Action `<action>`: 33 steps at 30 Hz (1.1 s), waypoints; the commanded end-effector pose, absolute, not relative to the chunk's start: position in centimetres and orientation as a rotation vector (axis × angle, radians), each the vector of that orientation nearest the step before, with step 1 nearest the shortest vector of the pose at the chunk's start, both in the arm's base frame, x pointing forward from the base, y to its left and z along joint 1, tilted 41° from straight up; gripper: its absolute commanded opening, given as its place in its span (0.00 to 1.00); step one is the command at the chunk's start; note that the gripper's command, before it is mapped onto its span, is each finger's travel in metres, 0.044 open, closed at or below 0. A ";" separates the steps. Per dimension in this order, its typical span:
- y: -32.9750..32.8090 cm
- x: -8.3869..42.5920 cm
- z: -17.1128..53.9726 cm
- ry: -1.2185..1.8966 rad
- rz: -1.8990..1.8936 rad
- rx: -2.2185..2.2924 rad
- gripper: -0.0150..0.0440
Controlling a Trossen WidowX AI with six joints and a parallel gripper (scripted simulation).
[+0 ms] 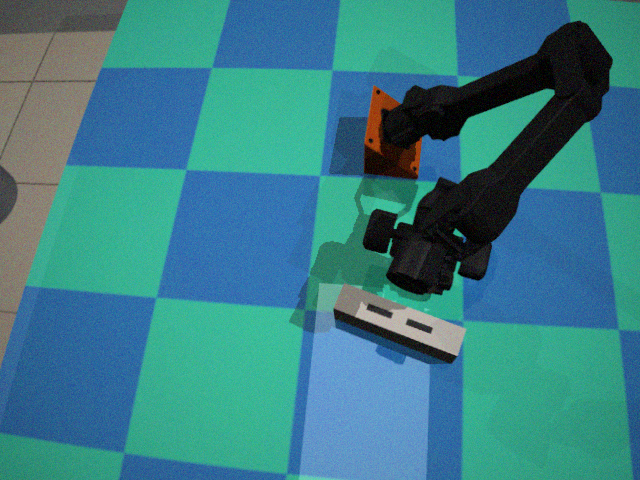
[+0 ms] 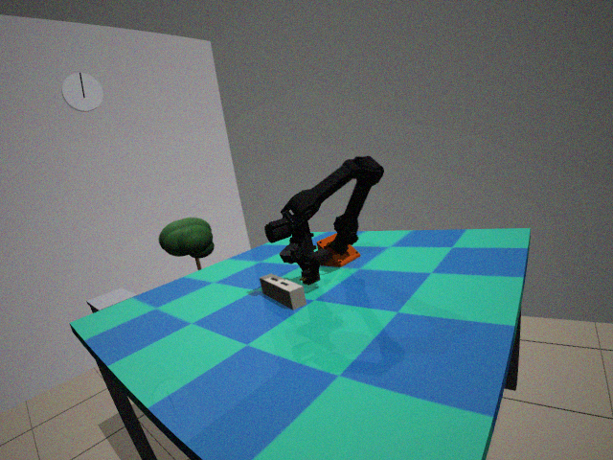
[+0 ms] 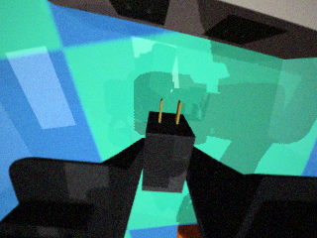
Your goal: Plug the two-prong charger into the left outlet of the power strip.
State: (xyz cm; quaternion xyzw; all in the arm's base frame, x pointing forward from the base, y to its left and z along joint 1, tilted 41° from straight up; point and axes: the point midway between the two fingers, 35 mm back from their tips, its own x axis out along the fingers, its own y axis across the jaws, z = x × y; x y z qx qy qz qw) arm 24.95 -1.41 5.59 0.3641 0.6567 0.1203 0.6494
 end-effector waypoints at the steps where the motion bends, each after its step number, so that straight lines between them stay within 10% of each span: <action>1: -0.7 25.1 6.1 1.488 0.265 0.848 0.25; 33: -0.2 28.2 6.7 1.503 0.241 0.902 0.25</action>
